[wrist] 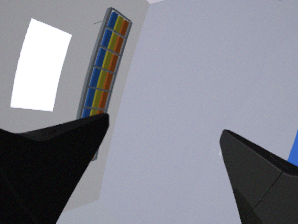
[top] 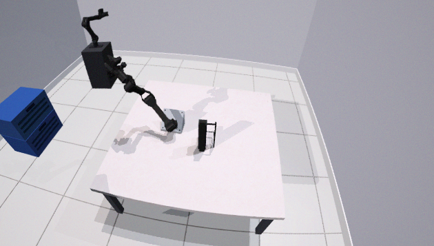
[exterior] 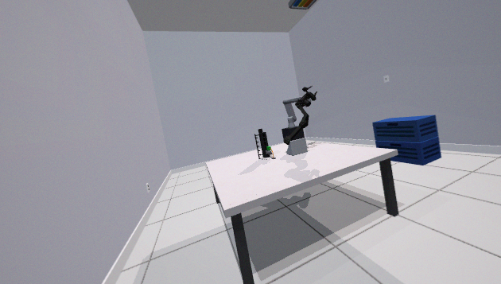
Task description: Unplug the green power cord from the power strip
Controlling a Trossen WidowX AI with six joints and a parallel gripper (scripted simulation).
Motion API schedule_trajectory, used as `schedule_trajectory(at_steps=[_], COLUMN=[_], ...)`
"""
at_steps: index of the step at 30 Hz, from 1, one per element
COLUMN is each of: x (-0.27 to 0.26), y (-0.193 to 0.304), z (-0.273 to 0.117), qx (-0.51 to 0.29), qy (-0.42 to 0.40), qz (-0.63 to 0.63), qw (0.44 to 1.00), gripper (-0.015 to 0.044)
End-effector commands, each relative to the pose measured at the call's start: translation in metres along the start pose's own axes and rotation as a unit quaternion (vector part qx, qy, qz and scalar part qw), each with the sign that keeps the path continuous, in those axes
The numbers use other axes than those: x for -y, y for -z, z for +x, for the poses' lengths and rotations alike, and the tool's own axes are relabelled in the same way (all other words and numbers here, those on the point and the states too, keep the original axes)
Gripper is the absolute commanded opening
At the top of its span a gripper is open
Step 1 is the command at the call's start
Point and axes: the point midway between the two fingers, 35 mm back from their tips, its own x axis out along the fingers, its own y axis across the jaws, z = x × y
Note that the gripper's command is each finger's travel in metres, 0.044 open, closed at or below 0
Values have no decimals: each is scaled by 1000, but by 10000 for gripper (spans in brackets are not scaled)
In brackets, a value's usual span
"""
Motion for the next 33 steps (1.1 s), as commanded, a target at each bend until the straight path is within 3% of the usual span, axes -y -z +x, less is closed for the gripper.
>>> schedule_trajectory(at_steps=[1, 9, 21, 33], x=[0, -33, -85, -138], y=[1, 87, 214, 318], z=[0, -35, -129, -292], qx=[-2, -109, -292, -506], qy=[-1, -51, -133, -227], qz=[0, 5, 19, 39], qw=[1000, 993, 947, 831], gripper=[374, 164, 160, 160])
